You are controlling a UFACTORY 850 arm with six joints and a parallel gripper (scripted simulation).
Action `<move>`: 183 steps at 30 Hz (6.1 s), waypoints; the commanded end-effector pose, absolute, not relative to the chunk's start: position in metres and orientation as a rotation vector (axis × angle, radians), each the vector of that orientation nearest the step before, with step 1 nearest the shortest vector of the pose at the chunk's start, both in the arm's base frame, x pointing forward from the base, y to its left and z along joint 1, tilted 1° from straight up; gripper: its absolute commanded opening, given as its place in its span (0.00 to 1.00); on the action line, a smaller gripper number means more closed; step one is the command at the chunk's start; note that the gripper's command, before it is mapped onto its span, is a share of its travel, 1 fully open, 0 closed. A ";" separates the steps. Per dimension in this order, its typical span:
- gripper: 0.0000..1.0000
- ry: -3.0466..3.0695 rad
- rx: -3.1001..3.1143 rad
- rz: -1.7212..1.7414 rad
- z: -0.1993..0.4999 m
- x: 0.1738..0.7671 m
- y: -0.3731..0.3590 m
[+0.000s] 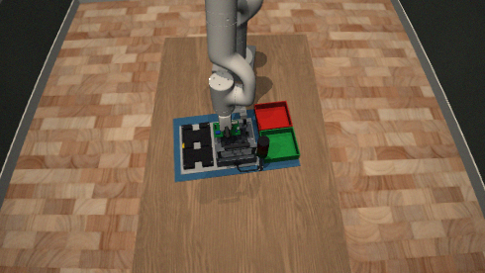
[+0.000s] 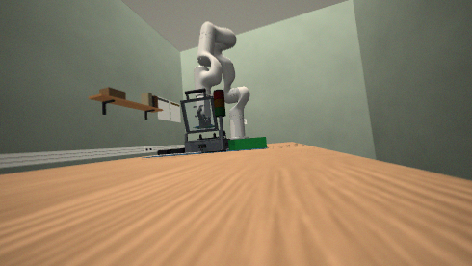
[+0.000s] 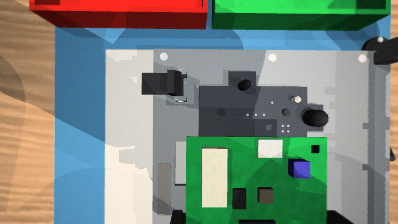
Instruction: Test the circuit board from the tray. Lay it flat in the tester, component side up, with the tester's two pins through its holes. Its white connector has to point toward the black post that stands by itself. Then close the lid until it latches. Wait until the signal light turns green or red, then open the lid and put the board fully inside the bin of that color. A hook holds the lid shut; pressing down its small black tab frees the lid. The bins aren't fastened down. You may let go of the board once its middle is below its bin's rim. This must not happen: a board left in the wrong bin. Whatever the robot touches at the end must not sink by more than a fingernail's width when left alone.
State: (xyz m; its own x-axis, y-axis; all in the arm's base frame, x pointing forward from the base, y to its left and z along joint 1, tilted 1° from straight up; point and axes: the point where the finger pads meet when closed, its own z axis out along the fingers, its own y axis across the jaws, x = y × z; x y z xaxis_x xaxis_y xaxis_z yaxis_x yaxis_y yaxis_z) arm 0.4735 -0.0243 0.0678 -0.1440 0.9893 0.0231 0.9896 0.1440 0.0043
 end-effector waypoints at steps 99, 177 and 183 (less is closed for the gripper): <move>0.79 -2.366 -2.047 -0.029 0.025 0.480 0.005; 0.79 -2.366 -2.047 -0.029 0.021 0.480 0.006; 0.79 -2.366 -2.047 -0.029 0.021 0.480 0.006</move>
State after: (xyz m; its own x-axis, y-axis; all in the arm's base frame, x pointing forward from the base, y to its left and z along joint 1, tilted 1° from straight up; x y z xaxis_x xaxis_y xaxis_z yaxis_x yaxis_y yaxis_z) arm 0.4790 0.0056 0.0207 -0.1438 0.9894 0.0219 0.9896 0.1438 0.0039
